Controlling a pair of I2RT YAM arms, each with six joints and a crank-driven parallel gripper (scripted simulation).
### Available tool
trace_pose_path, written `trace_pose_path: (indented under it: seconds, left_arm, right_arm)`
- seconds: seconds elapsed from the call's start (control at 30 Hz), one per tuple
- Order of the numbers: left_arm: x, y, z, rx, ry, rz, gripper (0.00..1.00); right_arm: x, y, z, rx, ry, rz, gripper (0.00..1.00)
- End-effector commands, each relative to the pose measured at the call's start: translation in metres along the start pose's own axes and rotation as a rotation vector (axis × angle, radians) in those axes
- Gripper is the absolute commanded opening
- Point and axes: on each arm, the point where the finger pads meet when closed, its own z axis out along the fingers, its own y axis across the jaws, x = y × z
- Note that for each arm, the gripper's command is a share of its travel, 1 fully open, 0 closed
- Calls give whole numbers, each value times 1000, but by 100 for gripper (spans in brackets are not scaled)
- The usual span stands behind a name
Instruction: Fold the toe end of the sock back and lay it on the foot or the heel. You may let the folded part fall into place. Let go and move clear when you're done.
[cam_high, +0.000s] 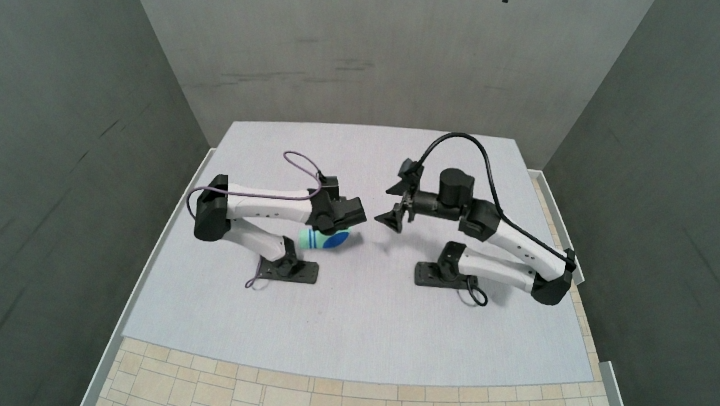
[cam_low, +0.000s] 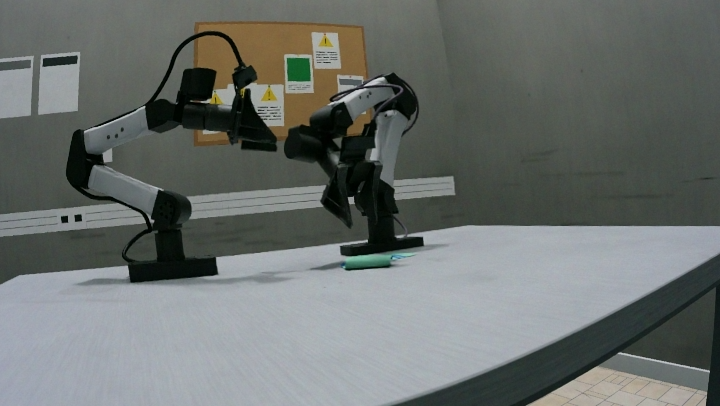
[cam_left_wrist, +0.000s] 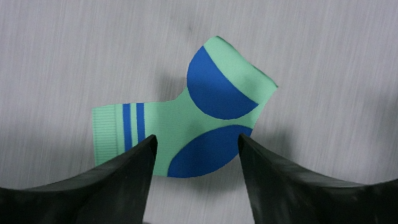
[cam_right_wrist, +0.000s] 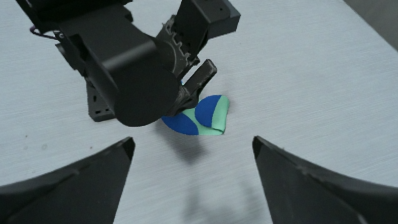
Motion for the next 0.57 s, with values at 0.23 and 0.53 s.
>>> trace_pose_path:
  seconds: [0.23, 0.53]
  left_arm:
    - [-13, -10, -2, 43, -52, -27, 69]
    - [-13, -10, -2, 43, -52, -27, 69]
  right_arm:
    - [2, 0, 1, 0, 0, -4, 100]
    - [2, 0, 1, 0, 0, -4, 100]
